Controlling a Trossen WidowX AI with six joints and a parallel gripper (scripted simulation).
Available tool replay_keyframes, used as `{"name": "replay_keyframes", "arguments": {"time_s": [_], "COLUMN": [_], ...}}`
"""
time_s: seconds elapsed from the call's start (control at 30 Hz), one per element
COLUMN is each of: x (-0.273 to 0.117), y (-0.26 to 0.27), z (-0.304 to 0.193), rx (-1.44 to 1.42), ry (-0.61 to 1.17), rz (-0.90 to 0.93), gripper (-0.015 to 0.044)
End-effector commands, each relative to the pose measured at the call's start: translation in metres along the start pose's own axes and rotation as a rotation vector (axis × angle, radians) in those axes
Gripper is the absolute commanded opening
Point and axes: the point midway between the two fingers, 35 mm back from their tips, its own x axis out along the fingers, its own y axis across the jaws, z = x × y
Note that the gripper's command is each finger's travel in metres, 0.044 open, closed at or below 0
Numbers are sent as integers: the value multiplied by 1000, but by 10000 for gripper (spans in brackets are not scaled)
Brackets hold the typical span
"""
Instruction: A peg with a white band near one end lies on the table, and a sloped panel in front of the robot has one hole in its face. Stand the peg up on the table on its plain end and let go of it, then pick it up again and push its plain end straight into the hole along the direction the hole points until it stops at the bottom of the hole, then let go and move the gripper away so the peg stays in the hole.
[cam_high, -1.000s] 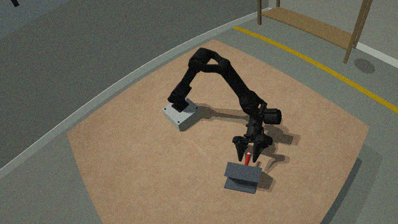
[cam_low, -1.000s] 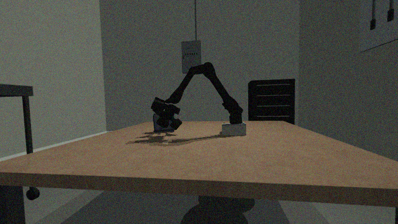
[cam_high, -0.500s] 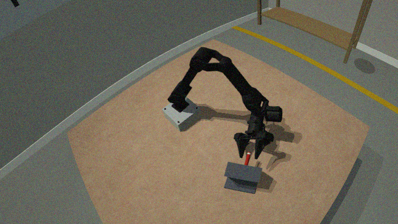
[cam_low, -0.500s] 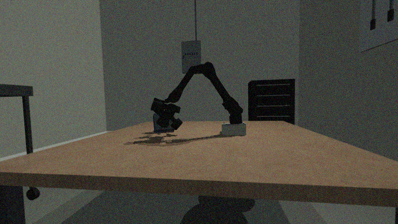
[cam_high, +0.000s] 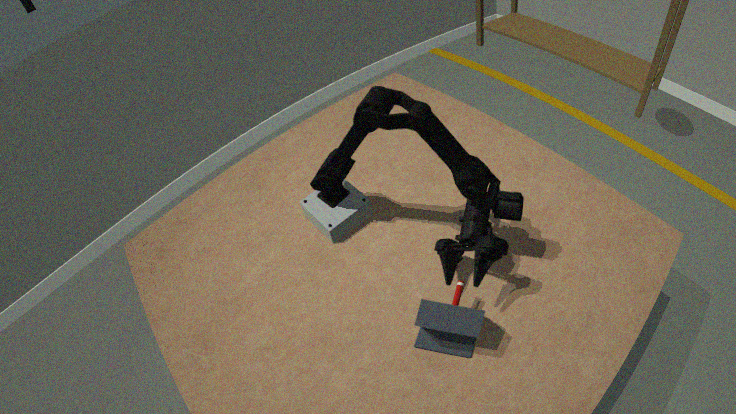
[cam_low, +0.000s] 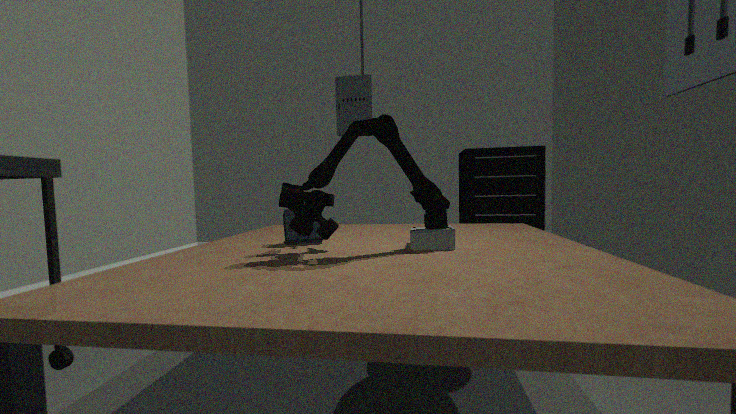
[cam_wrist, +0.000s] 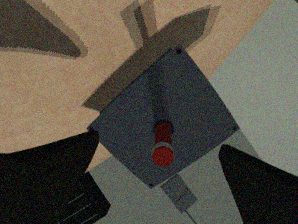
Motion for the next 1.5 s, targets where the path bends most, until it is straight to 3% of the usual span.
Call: {"name": "replay_keyframes", "arguments": {"time_s": [0.0,1.47], "x": [-5,-54], "y": [-1,5], "z": [1,6], "rx": [2,0], "ry": [2,6], "rz": [-4,-8], "gripper": [440,440]}}
